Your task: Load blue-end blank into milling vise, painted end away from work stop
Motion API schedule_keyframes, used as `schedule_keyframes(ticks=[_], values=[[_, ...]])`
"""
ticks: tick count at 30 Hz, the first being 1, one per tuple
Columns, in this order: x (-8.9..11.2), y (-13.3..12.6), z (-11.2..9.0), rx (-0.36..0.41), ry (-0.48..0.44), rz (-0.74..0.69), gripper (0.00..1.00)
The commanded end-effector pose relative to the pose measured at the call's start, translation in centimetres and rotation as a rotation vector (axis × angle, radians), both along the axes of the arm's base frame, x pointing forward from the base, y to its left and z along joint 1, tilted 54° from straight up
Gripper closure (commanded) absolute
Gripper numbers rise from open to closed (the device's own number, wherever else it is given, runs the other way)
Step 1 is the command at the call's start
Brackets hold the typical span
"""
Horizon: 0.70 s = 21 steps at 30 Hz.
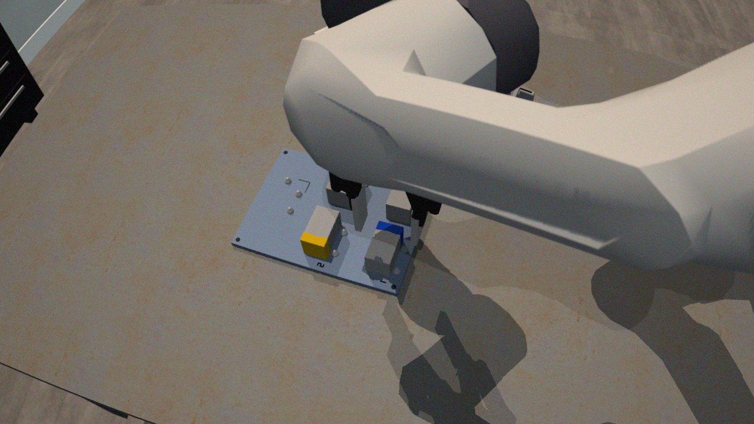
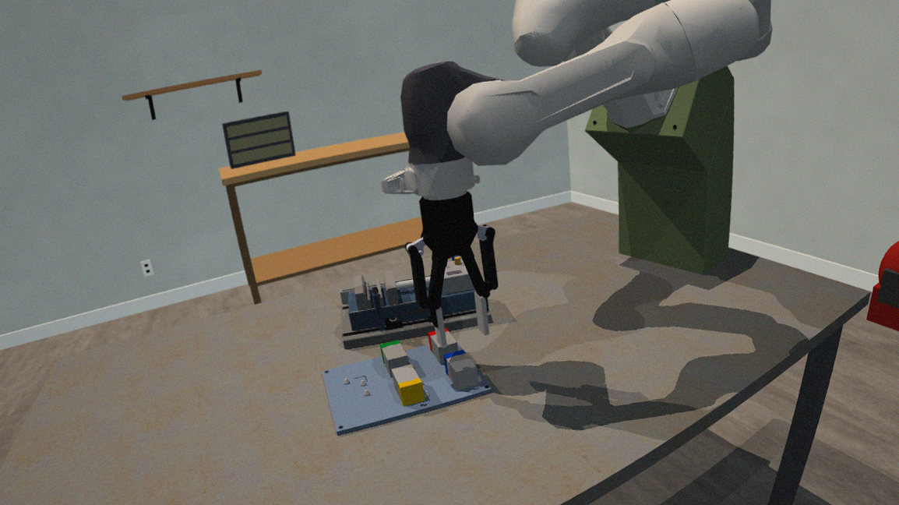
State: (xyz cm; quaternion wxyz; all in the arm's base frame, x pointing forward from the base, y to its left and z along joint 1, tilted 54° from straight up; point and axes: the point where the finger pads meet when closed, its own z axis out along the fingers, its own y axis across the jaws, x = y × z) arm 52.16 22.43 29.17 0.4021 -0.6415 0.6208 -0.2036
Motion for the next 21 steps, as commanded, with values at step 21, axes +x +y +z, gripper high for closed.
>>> schedule_keyframes(ticks=[21], values=[[-0.08,-0.43,0.89,0.012,-0.011,-0.010,0.57]])
